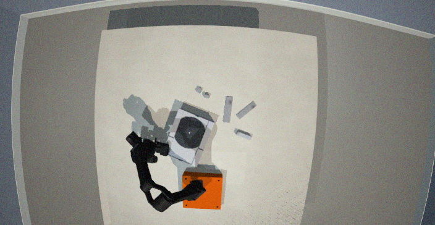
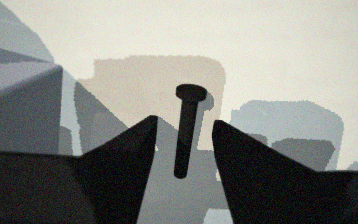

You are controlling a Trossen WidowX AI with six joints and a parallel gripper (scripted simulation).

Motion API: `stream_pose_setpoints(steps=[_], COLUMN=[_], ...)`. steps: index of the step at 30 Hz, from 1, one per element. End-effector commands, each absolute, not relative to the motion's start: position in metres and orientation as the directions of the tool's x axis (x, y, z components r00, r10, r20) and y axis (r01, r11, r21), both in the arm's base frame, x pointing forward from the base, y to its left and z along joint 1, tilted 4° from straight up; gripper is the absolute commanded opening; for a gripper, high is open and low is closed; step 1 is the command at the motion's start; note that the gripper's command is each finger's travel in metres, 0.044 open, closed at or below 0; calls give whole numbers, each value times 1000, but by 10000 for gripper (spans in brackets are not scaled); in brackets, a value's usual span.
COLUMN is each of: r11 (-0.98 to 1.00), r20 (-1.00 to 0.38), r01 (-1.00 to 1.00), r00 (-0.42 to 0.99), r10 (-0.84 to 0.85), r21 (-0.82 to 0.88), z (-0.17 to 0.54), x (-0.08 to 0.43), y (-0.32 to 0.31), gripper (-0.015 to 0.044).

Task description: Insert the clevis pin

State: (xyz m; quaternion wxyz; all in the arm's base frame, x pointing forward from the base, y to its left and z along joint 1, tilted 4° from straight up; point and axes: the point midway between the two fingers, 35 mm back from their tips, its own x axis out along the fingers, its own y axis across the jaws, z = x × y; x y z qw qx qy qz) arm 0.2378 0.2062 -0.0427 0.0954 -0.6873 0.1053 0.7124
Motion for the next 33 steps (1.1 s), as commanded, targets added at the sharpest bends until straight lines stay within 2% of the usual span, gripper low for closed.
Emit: stream_pose_setpoints(steps=[1,4,6,33], r11=[-960,-960,-960,-960], r20=[-999,-964,-947,-947], r01=[-278,-279,-281,-281], r00=[16,246,303,303], r10=[-33,-101,-109,-110], r21=[27,30,21,21], z=[-43,-38,-35,-45], x=[236,228,226,226], y=[207,210,210,210], gripper=[160,160,160,160])
